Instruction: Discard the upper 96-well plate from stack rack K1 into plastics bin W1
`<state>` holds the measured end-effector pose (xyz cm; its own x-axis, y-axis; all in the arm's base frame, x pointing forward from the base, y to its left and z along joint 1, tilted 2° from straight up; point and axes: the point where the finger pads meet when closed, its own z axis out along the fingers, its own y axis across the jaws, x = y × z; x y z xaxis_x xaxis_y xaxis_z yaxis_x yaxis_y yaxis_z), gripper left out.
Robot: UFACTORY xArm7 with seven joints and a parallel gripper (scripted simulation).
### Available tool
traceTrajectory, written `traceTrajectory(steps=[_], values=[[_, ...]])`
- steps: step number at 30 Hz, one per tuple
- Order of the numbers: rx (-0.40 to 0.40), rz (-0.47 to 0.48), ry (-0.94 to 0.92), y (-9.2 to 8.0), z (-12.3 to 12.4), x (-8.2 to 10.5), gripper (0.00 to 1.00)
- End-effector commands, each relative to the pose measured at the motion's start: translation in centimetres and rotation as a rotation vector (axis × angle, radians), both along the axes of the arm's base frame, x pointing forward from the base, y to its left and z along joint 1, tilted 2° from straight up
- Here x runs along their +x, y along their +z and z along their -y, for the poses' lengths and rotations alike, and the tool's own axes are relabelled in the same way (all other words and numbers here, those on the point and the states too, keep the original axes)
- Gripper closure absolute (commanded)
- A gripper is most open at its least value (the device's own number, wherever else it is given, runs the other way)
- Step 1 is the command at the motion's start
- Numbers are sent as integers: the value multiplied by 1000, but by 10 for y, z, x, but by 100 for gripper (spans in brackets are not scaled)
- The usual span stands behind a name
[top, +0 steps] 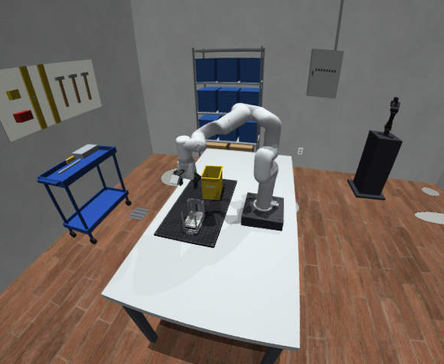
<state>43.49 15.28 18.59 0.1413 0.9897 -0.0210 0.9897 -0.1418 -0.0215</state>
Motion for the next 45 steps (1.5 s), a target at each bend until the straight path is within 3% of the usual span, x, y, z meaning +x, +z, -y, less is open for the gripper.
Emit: traceTrajectory(steps=[1, 9, 24, 45], values=[[11, 0, 46, 1, -8, -4, 0], [27, -8, 126, 0, -41, -24, 0], [27, -8, 126, 0, -41, -24, 0], [27, -8, 126, -32, -41, -25, 0]])
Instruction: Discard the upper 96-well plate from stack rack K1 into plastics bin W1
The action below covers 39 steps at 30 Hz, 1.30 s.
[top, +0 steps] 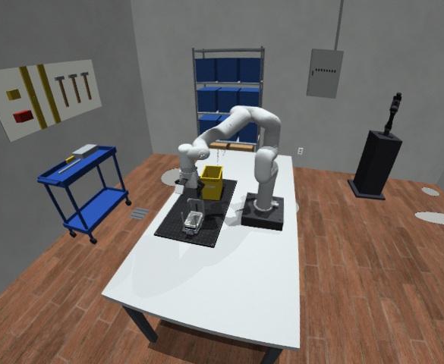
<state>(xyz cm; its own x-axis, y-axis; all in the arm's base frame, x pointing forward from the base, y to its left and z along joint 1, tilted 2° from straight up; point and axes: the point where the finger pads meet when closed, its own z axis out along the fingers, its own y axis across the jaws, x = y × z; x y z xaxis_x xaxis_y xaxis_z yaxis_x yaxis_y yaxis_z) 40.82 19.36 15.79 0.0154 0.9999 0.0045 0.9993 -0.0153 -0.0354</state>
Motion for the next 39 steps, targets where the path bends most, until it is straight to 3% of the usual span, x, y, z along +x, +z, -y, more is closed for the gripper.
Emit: traceTrajectory(steps=[1, 39], values=[[1, 4, 0, -5, -1, 1, 0], [1, 4, 0, -62, -1, -1, 0]])
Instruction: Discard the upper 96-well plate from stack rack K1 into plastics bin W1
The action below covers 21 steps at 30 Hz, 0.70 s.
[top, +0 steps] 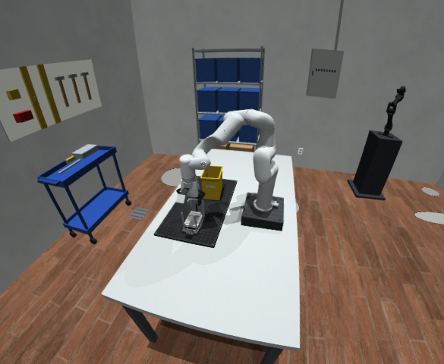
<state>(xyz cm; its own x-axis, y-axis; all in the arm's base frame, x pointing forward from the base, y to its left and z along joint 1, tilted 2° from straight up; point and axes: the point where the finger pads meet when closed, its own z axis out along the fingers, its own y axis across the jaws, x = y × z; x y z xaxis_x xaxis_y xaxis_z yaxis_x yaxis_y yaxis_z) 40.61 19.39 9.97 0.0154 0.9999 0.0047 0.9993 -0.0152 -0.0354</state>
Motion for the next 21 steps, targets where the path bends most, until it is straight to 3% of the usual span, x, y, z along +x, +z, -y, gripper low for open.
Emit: traceTrajectory(steps=[1, 21], values=[[1, 4, 0, -4, -1, 1, 0], [1, 4, 0, -32, -1, 0, 0]])
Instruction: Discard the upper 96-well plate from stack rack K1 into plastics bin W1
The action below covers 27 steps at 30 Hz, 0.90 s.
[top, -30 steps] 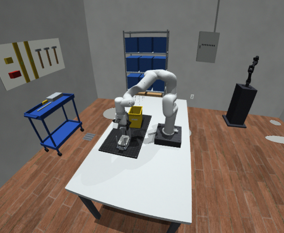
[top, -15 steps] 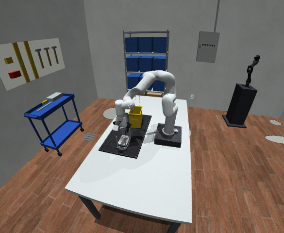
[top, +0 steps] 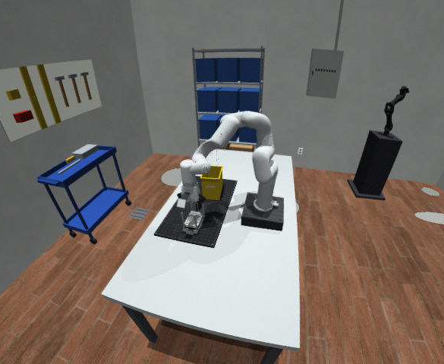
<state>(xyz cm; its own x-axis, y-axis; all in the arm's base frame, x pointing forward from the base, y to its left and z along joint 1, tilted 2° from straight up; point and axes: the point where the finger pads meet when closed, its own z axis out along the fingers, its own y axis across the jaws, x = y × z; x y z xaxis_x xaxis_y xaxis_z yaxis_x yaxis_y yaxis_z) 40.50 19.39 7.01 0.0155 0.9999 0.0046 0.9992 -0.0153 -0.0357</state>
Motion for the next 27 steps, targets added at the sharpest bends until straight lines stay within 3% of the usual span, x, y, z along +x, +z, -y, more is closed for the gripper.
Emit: traceTrajectory(steps=[1, 27], values=[[1, 4, 0, -4, -1, 1, 0], [1, 4, 0, -44, -1, 0, 0]])
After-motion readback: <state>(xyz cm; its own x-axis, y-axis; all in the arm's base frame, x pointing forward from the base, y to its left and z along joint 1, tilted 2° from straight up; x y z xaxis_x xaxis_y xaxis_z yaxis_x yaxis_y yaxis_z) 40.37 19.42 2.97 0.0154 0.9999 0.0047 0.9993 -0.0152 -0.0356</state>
